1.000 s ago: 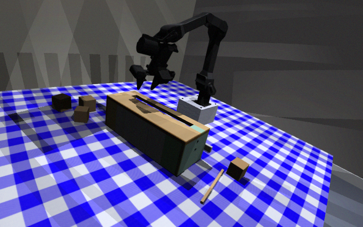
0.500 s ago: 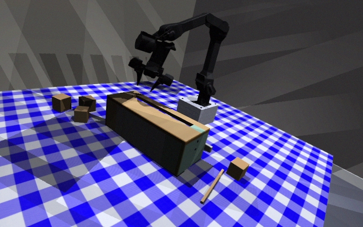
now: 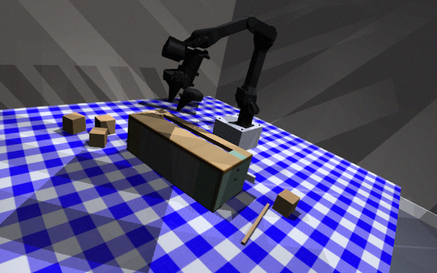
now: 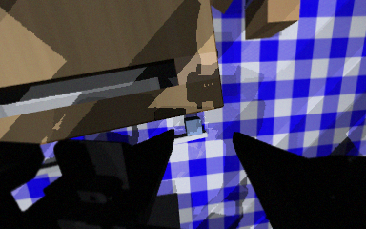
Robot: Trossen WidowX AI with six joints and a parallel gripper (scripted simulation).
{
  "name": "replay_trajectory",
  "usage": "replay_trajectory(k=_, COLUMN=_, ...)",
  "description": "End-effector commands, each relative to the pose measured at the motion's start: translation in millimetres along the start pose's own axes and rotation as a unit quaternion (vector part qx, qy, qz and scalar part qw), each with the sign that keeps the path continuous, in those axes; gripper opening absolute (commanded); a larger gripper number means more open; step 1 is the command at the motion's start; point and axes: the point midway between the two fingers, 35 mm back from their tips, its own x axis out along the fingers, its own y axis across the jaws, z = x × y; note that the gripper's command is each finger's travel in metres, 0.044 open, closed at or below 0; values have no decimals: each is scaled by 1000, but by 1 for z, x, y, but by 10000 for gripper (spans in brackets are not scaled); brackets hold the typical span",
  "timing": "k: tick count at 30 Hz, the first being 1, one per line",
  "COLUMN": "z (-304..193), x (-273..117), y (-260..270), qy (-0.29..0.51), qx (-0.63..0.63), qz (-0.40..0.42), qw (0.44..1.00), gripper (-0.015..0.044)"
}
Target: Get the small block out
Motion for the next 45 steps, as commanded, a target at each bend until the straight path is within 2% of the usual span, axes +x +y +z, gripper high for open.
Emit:
replay_trajectory(k=1, z=-9, x=-3, y=-9, qy=-10, qx=464, qz=67, qw=883, gripper=285)
replay_trajectory(k=9, z=-11, x=-4, y=-13, qy=4, qx=638, qz=94, qw=764, gripper=285)
replay_trajectory(k=18, z=-13, x=-5, y=-18, qy=29, qx=797, qz=121, qw=591, gripper=285)
replay_trajectory(k=29, z=-16, x=-8, y=-23, qy=71, qx=928, qz=141, qw=337, gripper=285)
replay_trajectory(k=39, z=-17, x=-11, y=-27, qy=114, qx=979, qz=142, qw=90, gripper=285)
replay_trajectory(k=45, z=-17, x=-11, y=-27, qy=117, qx=980, qz=141, qw=75, gripper=285)
